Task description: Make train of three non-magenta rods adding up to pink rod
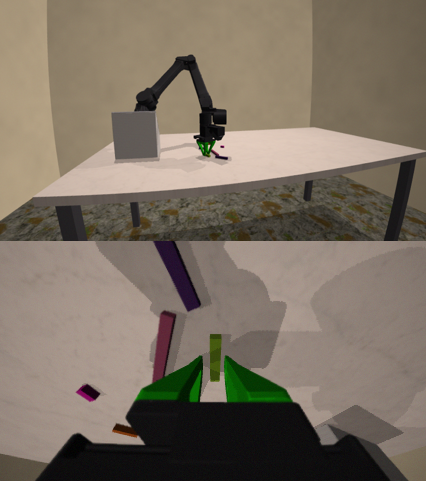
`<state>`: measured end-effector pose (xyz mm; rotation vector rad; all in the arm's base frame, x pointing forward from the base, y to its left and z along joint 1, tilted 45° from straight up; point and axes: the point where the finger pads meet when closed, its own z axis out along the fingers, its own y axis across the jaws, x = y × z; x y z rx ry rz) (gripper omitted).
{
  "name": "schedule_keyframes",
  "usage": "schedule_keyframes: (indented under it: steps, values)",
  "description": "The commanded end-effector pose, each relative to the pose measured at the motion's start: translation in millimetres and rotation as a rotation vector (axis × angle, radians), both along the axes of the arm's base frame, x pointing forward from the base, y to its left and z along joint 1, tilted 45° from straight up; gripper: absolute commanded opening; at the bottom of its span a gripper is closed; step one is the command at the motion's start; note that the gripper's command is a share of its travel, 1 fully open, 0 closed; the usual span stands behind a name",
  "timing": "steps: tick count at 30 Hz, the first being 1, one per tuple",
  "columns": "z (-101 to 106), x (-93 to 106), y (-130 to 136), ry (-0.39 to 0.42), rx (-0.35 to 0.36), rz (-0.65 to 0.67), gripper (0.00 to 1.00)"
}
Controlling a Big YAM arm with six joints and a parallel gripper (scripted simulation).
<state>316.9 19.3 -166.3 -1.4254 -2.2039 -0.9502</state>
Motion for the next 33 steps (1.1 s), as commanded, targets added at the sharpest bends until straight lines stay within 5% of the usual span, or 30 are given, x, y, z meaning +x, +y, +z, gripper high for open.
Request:
schedule_keyframes:
  steps: [1,27,28,33]
  values:
    - [0.4,-1.2,0.3,0.0,0.002,-0.007,0.23]
    - [0.4,-1.2,0.3,0.0,0.002,-0.007,0.23]
    - [0.4,-1.2,0.3,0.0,0.002,-0.007,0.04]
    - [0.4,-1.2,0.3,0.0,0.002,-0.007,0.04]
